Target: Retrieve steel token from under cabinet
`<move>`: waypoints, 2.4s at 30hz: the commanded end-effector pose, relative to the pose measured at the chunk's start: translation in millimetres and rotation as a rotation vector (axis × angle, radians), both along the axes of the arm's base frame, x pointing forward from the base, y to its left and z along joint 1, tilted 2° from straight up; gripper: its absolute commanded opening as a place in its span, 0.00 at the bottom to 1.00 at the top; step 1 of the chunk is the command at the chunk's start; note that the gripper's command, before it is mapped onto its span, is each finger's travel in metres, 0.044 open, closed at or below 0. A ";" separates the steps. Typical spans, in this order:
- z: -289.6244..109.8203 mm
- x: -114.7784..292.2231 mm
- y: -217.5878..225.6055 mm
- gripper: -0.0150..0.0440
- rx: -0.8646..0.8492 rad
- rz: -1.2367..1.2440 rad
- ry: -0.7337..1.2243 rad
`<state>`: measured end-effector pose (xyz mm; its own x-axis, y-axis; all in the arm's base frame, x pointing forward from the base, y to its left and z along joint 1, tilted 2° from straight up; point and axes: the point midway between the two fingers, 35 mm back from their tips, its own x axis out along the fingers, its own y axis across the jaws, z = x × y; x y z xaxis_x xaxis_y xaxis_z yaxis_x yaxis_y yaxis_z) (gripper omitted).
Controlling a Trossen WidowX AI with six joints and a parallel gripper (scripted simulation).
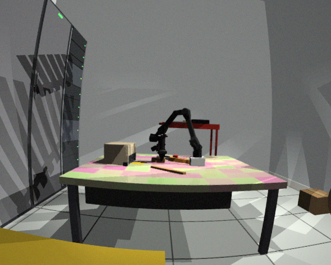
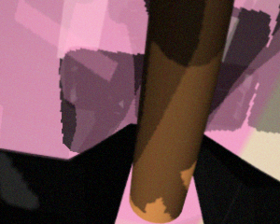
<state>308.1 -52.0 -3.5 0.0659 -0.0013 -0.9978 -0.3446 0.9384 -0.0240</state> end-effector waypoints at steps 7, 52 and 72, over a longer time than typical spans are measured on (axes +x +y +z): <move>-1.9 -14.0 -5.7 0.25 0.001 0.000 0.002; -5.5 -66.8 -26.4 0.25 -0.001 0.000 0.006; -3.5 -68.0 -32.3 0.43 -0.001 0.001 0.007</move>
